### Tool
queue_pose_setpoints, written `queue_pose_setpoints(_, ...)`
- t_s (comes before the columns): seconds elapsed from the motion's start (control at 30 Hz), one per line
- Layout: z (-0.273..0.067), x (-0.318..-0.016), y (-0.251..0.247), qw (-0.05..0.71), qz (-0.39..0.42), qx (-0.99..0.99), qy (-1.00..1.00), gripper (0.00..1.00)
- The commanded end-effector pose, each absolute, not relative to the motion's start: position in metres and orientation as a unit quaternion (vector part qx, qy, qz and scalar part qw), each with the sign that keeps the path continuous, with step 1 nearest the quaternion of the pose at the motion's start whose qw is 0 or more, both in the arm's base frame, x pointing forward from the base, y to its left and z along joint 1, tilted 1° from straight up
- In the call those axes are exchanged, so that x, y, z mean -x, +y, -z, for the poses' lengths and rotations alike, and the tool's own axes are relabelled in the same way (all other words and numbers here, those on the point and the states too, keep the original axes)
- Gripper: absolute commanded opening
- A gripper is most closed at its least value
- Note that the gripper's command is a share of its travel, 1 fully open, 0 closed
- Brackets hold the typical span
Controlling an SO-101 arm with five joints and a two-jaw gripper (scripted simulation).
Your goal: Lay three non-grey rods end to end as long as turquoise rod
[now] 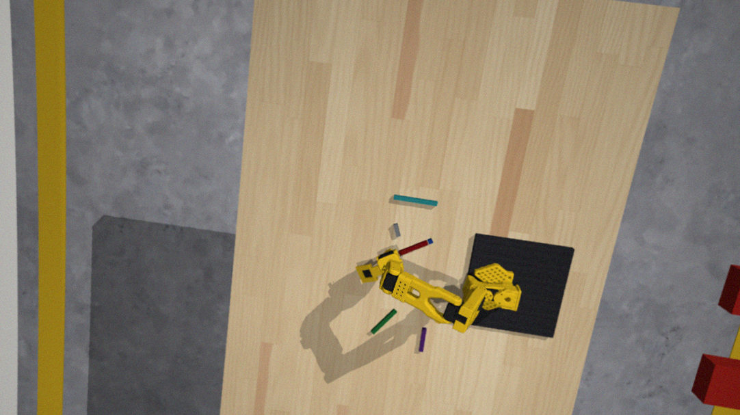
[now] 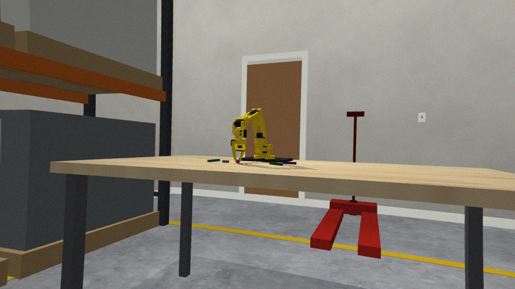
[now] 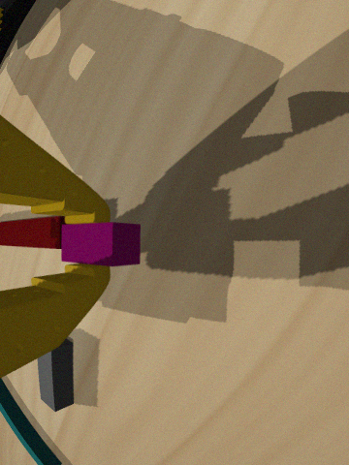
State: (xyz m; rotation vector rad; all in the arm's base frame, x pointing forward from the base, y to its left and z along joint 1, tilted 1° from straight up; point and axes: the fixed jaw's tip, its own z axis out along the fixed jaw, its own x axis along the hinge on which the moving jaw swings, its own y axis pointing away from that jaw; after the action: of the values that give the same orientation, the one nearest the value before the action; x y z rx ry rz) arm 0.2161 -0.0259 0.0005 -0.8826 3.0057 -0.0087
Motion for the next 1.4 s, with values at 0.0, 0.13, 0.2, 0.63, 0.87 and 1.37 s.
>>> queue_pose_setpoints(0.0,0.0052,-0.2124,-0.0259,-0.006,-0.003,0.285,0.959,0.0)
queue_pose_setpoints(0.13,0.0053,-0.2124,-0.0259,-0.006,-0.003,0.285,0.959,0.0)
queue_pose_setpoints(0.2,0.008,-0.2088,-0.025,-0.013,-0.006,0.285,0.958,0.0)
queue_pose_setpoints(0.63,0.008,-0.2088,-0.025,-0.013,-0.006,0.285,0.958,0.0)
queue_pose_setpoints(0.87,0.008,-0.2087,-0.025,-0.013,-0.006,0.285,0.958,0.0)
queue_pose_setpoints(1.37,0.0079,-0.2075,-0.0253,-0.013,-0.006,0.285,0.958,0.0)
